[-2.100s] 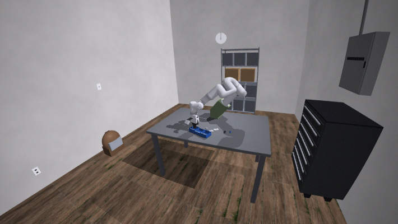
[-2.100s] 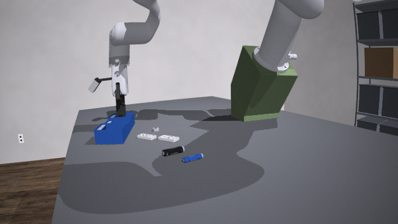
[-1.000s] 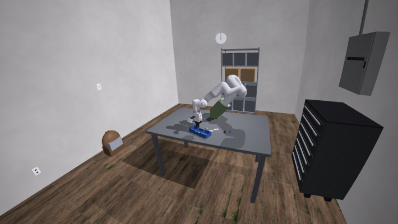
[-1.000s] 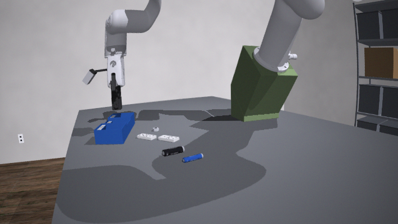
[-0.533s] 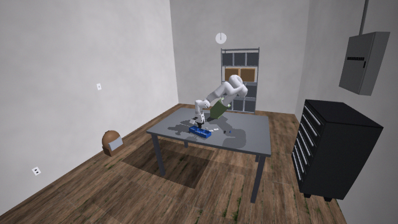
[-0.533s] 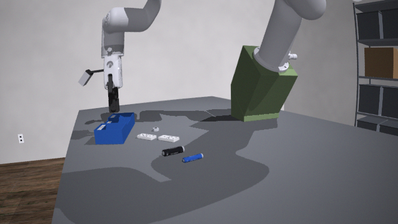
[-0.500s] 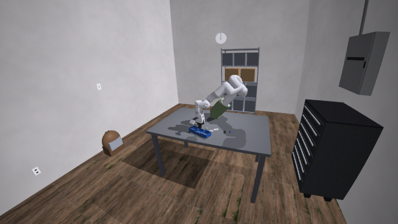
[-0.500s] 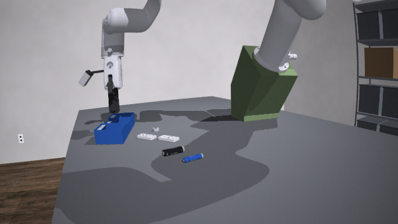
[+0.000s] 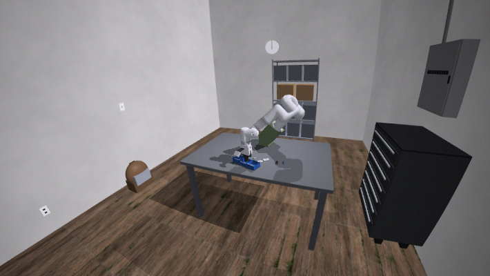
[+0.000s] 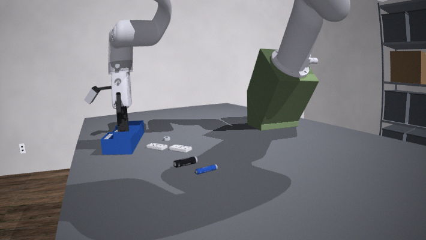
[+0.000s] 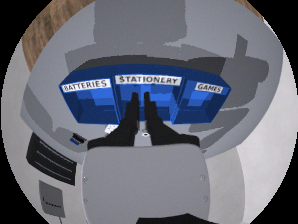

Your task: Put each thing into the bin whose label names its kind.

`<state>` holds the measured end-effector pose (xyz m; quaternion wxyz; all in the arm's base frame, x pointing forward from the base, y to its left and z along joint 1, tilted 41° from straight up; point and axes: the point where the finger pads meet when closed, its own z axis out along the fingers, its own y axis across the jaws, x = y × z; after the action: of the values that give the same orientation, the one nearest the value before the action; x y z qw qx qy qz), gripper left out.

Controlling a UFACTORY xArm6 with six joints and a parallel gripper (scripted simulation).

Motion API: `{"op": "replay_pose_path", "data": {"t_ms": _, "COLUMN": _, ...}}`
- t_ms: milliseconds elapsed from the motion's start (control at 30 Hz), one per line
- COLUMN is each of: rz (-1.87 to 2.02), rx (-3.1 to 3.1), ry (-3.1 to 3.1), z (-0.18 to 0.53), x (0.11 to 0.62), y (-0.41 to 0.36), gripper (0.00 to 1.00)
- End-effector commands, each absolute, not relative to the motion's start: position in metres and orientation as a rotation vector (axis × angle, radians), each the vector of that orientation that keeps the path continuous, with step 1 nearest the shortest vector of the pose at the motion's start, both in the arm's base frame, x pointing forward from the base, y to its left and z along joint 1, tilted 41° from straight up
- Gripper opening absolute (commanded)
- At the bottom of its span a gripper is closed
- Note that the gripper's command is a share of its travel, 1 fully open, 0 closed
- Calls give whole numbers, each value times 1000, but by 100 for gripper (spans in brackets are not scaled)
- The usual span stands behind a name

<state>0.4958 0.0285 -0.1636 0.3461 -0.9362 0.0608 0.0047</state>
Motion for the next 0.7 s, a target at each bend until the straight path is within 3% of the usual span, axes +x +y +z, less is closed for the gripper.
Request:
{"op": "replay_pose_path", "data": {"t_ms": 0, "rz": 8, "rx": -2430, "ry": 158, "z": -173, "x": 498, "y": 36, "gripper": 7}}
{"op": "replay_pose_path", "data": {"t_ms": 667, "rz": 8, "rx": -2430, "ry": 158, "z": -174, "x": 498, "y": 37, "gripper": 7}}
